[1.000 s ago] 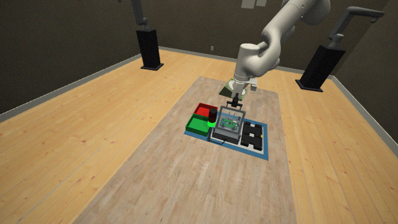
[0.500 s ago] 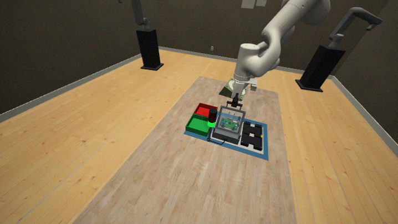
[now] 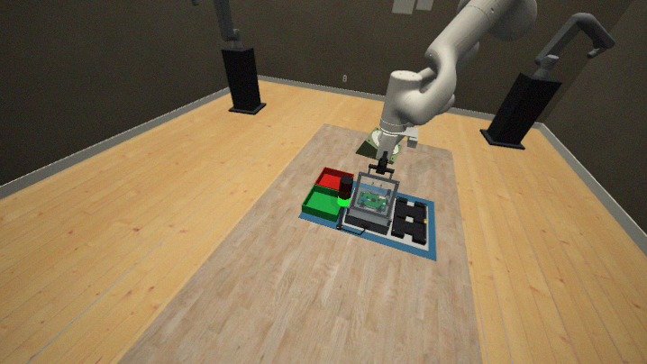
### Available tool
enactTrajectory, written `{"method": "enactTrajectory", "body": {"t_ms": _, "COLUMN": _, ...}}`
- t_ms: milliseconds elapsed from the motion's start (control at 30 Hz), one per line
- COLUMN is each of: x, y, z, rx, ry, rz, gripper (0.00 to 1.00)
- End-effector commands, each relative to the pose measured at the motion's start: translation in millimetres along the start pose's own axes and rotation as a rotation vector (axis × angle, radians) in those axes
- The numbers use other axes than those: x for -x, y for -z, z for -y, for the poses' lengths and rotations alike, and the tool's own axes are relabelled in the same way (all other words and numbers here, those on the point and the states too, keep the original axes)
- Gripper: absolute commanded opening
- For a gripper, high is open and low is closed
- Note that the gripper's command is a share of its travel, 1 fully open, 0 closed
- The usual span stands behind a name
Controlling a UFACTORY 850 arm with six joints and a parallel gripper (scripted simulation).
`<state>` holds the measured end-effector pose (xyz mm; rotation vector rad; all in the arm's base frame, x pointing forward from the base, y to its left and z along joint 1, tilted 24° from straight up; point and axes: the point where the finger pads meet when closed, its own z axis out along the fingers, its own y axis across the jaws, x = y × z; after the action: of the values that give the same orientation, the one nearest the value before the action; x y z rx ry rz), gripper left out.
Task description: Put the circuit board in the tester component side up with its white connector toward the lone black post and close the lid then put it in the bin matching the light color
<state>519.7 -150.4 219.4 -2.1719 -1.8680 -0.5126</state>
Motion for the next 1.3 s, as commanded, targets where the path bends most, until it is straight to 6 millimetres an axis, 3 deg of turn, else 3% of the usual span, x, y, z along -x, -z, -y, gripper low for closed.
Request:
{"method": "enactTrajectory", "body": {"t_ms": 0, "x": 0.0, "y": 0.9, "z": -0.7, "rx": 0.002, "ry": 0.0, "rz": 0.001, "gripper": 0.0}}
{"method": "enactTrajectory", "body": {"t_ms": 400, "x": 0.1, "y": 2.8, "z": -4.6, "rx": 0.002, "ry": 0.0, "rz": 0.0, "gripper": 0.0}}
{"method": "enactTrajectory", "body": {"t_ms": 1033, "x": 0.0, "y": 19.3, "z": -52.8, "rx": 0.002, "ry": 0.0, "rz": 0.001, "gripper": 0.0}}
{"method": "enactTrajectory", "body": {"t_ms": 1267, "x": 0.0, "y": 21.0, "z": -61.9, "rx": 0.002, "ry": 0.0, "rz": 0.001, "gripper": 0.0}}
